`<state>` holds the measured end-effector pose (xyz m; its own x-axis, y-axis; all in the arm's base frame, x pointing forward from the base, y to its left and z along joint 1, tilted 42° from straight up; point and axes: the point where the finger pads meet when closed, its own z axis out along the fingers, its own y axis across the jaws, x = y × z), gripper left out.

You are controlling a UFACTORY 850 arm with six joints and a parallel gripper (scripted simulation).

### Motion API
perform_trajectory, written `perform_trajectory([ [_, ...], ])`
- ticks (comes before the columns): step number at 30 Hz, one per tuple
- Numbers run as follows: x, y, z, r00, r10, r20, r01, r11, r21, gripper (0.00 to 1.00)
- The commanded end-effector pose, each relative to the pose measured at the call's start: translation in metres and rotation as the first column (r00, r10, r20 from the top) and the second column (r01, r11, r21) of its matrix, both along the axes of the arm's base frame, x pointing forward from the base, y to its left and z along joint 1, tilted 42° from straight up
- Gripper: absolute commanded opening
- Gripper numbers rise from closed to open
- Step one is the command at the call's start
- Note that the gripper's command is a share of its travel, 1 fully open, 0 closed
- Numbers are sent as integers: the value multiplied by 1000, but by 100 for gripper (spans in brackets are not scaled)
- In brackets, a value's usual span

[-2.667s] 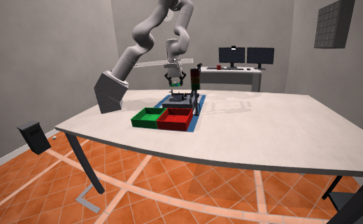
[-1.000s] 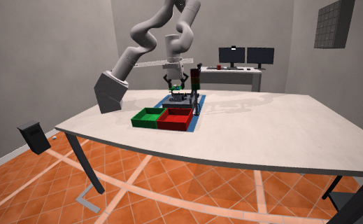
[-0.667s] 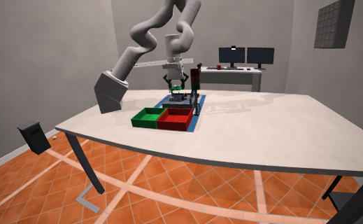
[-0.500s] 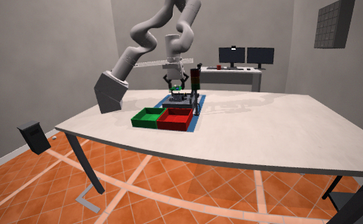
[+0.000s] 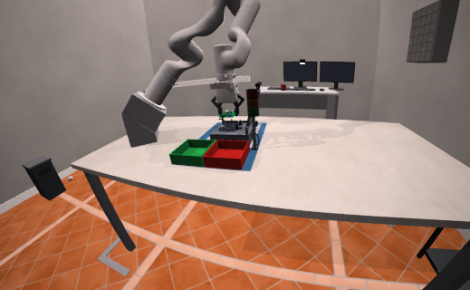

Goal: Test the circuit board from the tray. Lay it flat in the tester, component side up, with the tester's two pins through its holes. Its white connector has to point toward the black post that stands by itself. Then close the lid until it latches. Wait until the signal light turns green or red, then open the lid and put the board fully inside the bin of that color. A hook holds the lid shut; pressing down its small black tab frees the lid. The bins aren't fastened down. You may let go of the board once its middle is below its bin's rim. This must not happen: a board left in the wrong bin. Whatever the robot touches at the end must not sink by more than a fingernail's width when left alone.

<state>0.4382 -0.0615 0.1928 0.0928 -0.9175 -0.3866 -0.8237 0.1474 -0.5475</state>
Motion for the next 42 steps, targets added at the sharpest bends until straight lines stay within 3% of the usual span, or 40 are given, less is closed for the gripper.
perform_trajectory([
  [1,0,0,0,1000,0,1,0,1000,0,79],
  [23,5,2,-5,1000,0,1,0,1000,-1,79],
  [42,21,13,-27,1000,0,1,0,1000,-1,79],
])
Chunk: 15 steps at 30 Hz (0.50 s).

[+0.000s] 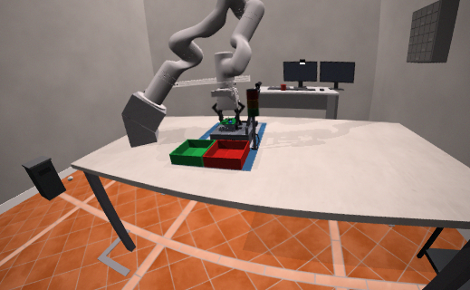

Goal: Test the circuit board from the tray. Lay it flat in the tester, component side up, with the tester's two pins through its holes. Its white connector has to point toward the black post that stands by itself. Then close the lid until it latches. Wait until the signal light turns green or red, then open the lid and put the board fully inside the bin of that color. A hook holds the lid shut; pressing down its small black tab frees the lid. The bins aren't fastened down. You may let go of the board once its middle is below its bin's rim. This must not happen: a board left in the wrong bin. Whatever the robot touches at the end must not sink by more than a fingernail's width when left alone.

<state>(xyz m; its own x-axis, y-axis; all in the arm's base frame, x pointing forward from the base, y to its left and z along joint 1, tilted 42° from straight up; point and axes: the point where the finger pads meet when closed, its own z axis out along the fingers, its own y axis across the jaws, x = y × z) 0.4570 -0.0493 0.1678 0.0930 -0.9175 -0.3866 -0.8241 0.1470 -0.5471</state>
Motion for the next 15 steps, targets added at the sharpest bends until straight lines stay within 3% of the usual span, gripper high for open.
perform_trajectory([
  [1,3,1,-3,1000,-1,1,1,1000,0,79],
  [15,7,4,-9,1000,-1,1,1,1000,0,79],
])
